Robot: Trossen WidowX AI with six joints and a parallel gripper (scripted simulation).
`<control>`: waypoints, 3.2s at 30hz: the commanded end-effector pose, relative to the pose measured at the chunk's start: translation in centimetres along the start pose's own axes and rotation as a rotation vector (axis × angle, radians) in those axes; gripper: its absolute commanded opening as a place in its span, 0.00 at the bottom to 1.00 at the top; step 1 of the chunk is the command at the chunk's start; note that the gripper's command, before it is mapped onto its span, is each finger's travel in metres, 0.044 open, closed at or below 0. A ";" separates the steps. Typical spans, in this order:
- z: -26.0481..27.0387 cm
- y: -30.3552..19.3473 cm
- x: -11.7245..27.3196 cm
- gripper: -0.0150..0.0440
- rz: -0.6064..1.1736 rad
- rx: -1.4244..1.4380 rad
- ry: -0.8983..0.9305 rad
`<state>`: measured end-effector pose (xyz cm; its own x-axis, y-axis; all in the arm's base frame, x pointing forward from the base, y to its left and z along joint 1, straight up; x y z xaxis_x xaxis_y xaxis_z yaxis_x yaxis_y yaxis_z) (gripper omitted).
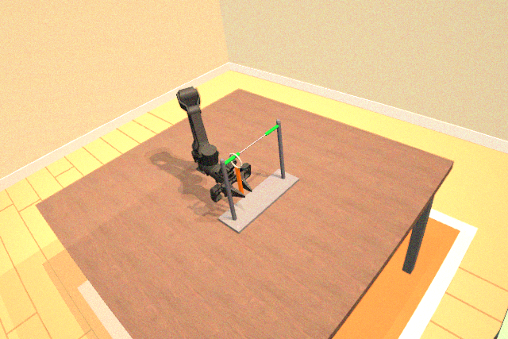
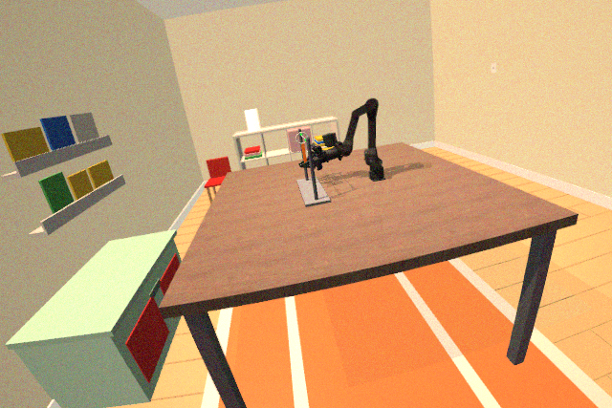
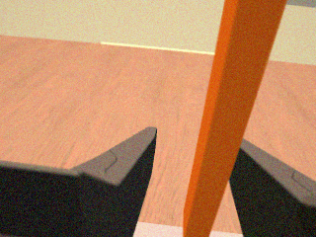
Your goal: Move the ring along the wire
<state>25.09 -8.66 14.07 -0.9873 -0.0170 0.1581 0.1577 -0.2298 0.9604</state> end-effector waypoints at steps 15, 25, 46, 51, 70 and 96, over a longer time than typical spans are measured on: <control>0.0 0.0 0.0 0.17 0.000 0.000 0.000; 0.0 0.0 0.0 0.00 0.000 0.000 0.000; 0.2 1.8 0.3 0.00 -0.001 0.007 0.006; 0.2 1.8 0.3 0.00 -0.001 0.007 0.006; 0.8 1.7 0.3 0.00 0.001 0.005 0.007; 3.1 1.8 1.1 0.00 0.081 -0.005 -0.008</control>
<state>24.67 -6.27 16.13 -0.9774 -0.0338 0.2086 0.2106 -0.2371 0.9484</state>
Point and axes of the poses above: the point midway between the two fingers, 35 mm back from their tips, its own x axis back along the fingers, its own z axis across the jaws, y = z × x, the point moved 9 cm from there along x, back along the fingers, and after that the axes turned 14 degrees about -x, right-handed, at the moved point
